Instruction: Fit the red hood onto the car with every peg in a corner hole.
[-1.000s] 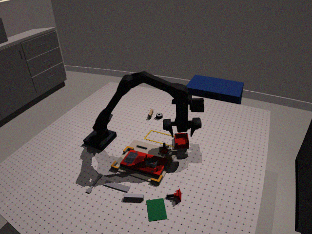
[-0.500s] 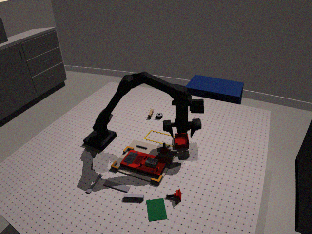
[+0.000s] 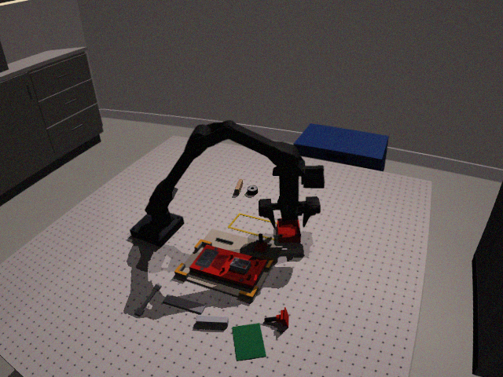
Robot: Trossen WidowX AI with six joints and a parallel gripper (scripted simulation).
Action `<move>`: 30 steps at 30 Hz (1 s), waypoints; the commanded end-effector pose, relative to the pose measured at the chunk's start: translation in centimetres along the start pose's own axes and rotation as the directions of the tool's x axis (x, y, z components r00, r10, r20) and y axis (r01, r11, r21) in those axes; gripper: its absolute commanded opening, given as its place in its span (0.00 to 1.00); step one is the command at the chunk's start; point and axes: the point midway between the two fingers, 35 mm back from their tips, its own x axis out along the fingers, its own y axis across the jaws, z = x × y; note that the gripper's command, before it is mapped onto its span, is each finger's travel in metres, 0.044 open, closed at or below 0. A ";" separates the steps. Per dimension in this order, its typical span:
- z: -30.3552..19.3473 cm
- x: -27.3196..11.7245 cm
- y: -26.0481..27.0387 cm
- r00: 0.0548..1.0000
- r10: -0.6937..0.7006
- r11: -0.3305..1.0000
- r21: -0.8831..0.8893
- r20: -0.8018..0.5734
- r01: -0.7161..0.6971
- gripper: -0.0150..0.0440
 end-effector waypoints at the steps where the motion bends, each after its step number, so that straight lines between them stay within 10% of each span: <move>1: 0.0 0.4 -0.1 1.000 -0.006 1.000 0.001 0.003 0.006 1.00; 12: 0.0 0.9 -0.2 1.000 -0.006 1.000 0.001 0.003 0.006 1.00; 30: 0.0 0.2 0.0 1.000 -0.001 1.000 0.000 0.000 0.001 0.53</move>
